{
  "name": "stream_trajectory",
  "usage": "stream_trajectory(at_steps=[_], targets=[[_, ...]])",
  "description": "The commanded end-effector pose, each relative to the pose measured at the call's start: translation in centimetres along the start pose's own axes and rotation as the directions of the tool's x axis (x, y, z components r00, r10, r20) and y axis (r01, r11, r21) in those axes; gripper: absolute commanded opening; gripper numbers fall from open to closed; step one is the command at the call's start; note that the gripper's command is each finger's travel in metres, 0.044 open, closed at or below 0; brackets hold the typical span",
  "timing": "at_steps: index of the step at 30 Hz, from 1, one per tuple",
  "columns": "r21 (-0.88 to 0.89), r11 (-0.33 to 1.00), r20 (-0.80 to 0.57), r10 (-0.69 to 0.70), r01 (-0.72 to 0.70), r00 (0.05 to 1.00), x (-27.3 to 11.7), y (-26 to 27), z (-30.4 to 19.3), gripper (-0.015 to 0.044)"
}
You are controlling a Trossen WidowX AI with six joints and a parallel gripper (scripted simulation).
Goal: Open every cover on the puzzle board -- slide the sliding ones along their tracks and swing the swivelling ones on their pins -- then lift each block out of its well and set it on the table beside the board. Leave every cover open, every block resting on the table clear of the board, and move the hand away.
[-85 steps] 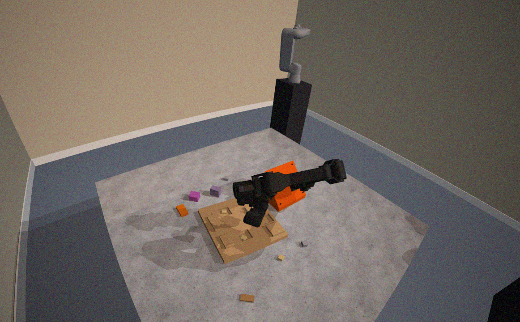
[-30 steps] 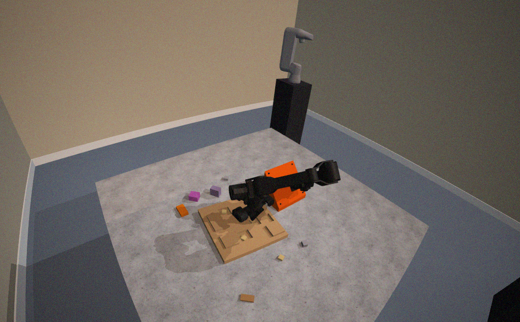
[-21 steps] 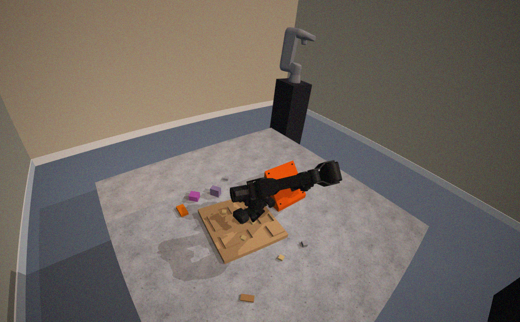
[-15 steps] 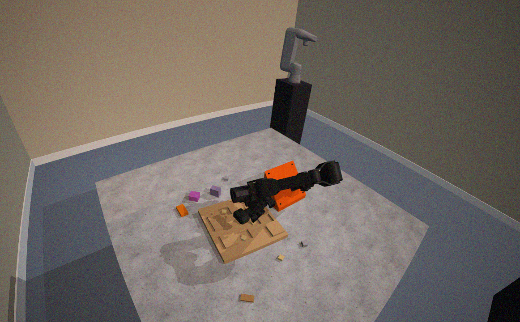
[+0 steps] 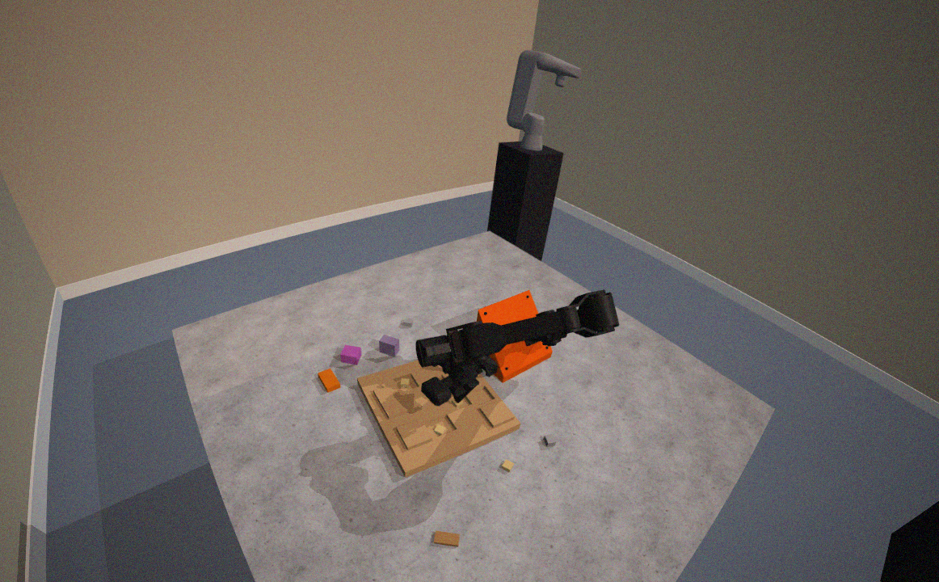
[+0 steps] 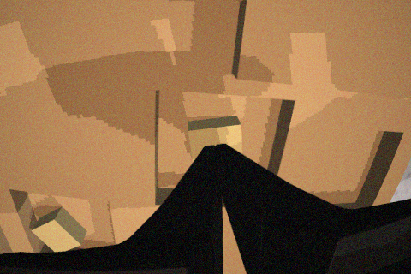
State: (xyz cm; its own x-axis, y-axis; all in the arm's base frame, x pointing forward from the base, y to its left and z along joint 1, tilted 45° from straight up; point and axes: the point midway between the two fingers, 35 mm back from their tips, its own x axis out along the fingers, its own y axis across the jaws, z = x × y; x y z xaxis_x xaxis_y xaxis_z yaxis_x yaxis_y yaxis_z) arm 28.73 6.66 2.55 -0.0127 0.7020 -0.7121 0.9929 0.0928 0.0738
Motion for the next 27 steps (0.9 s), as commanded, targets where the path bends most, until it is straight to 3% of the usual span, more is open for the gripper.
stream_trajectory(at_steps=[1, 27], targets=[[-0.002, 1.0, -0.004, -0.004, 0.004, 1.0, 0.16, -0.07, -0.16, 0.0], [-0.001, 1.0, -0.002, -0.001, 0.001, 1.0, -0.51, 0.01, 0.04, 0.0]])
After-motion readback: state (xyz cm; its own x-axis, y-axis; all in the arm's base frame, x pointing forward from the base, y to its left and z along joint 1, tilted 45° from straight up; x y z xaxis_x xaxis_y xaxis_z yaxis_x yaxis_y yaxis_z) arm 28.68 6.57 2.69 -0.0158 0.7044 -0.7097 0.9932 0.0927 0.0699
